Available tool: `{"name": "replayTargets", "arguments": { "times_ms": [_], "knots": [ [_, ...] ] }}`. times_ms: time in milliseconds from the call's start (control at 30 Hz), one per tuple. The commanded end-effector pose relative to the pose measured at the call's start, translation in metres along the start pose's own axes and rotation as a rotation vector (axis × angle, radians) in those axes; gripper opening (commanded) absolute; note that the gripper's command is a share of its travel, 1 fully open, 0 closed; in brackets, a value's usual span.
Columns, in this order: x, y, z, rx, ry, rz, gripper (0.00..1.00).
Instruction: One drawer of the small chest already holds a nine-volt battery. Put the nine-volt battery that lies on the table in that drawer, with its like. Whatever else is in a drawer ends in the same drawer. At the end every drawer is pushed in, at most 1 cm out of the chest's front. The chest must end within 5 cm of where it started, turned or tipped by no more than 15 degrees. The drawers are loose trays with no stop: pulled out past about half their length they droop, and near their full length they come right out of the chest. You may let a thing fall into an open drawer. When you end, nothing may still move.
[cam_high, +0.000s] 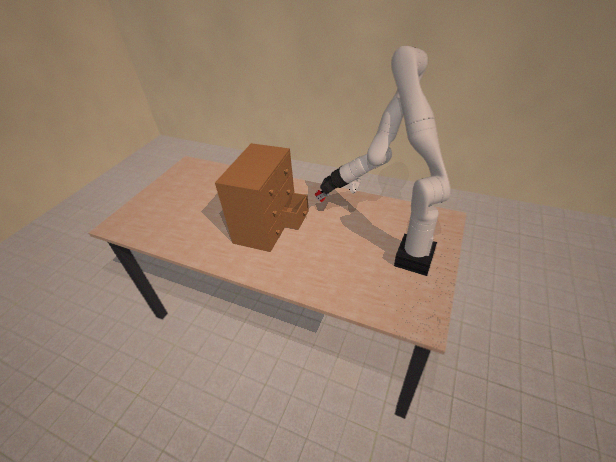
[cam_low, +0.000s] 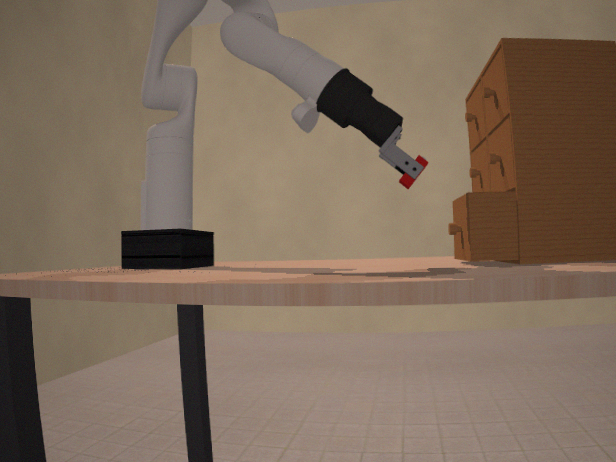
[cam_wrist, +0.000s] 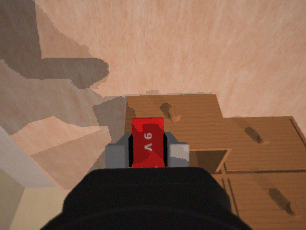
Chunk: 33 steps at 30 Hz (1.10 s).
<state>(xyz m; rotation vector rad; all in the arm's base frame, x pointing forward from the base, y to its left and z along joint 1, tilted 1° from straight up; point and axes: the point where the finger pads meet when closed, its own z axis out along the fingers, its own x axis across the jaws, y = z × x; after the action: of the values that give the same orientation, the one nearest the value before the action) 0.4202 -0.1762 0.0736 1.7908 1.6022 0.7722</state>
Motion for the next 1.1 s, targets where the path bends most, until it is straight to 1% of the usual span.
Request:
{"name": "replayTargets", "arguments": {
  "times_ms": [0,67,133,633,700,1067],
  "knots": [
    [0.002,0.008,0.007,-0.006,0.004,-0.008,0.51],
    [0.003,0.011,0.011,-0.006,0.004,-0.008,0.51],
    [0.003,0.011,0.011,-0.006,0.004,-0.008,0.51],
    [0.003,0.038,0.042,-0.006,0.004,-0.008,0.51],
    [0.003,0.038,0.042,-0.006,0.004,-0.008,0.51],
    [0.004,0.054,0.061,-0.006,0.004,-0.008,0.51]
  ]
}}
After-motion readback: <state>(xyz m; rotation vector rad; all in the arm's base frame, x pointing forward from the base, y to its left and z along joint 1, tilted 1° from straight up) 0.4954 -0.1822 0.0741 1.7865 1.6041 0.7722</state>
